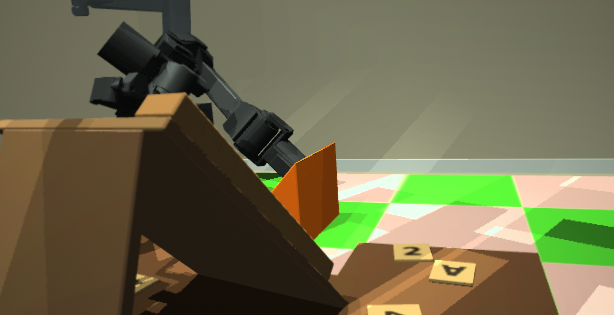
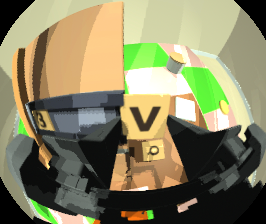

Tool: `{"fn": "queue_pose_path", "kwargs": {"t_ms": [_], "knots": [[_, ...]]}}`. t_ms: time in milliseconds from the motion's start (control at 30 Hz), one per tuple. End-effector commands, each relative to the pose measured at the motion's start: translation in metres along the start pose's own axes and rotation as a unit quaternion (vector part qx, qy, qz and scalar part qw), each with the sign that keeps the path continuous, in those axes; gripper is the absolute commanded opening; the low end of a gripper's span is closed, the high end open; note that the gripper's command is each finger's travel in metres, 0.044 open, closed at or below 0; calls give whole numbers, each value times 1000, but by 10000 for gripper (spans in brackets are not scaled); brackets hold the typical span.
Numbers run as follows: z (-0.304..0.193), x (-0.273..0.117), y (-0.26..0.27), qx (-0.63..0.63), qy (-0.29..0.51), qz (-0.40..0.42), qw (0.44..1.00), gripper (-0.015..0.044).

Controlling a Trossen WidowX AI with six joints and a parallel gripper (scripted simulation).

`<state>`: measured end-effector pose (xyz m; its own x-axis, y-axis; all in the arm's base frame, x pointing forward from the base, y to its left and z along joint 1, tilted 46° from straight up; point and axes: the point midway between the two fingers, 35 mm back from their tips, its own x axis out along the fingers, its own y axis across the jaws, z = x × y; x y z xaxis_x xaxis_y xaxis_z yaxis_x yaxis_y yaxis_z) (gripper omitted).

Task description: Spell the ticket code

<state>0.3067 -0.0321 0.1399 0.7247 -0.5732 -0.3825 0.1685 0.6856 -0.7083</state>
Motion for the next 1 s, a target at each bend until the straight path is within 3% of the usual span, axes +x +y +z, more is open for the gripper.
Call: {"fn": "queue_pose_path", "kwargs": {"t_ms": [0, 967], "knots": [[-1, 1, 4, -1, 3, 0, 1000, 0], [-2, 1, 19, 0, 3, 0, 1000, 0]]}}
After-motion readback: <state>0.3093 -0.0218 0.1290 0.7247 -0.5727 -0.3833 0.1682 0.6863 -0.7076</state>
